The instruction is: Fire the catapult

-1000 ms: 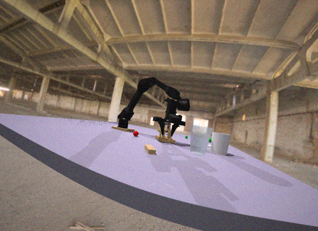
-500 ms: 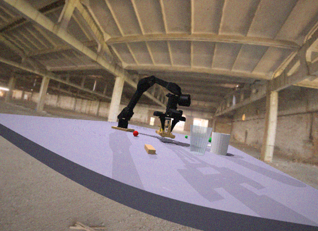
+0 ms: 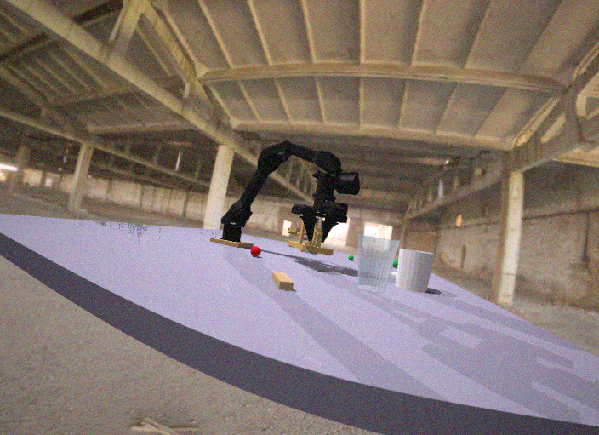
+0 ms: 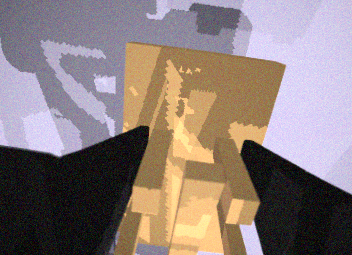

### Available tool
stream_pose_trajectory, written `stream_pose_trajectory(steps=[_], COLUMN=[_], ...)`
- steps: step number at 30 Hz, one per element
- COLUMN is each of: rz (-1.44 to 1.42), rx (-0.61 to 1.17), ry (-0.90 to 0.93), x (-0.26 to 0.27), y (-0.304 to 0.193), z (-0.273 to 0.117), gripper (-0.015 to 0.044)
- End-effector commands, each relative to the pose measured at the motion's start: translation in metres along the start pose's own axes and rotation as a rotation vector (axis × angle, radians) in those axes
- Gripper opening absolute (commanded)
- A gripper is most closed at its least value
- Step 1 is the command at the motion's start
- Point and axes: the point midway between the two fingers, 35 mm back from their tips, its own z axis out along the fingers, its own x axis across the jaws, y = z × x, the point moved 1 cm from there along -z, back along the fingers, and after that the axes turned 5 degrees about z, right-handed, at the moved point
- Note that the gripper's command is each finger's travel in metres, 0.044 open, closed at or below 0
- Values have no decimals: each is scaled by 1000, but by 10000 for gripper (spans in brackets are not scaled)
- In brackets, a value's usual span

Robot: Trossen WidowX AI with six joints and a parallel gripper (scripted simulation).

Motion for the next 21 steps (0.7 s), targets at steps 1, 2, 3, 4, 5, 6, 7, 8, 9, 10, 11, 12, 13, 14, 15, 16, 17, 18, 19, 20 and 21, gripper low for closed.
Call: stream_pose_trajectory(steps=[1, 2, 3, 4, 5, 6, 7, 8, 9, 10, 11, 12, 13, 14, 15, 16, 17, 18, 19, 20, 21], rz=[-134, -168, -202, -236, -270, -304, -338, -372, -406, -433, -450, -456, -456, -456, -456, -456, -456, -456, -456, -456, -456], rx=[-6, -6, -6, -6, -6, -6, -6, -6, -6, -6, -6, -6, -6, -6, -6, -6, -6, -6, -6, -6, -6], ry=[6, 6, 6, 6, 6, 6, 7, 7, 7, 7, 8, 8, 8, 8, 8, 8, 8, 8, 8, 8, 8], x=[3, 4, 5, 5, 7, 8, 10, 12, 14, 16, 19, 20, 20, 21, 22, 22, 22, 22, 22, 22, 22], y=[1, 1, 1, 1, 1, 1, 1, 1, 1, 1, 0, 0, 0, -1, -2, -2, -2, -2, -1, -1, -1], z=[-3, -3, -3, -3, -3, -2, -2, -2, -2, -2, -2, -2, -2, -2, -2, -2, -2, -2, -1, 0, 2], gripper=[0, 0, 0, 0, 0, 0, 0, 0, 0, 0, 0, 0, 0, 0, 0, 0, 0, 0, 0, 0, 0])
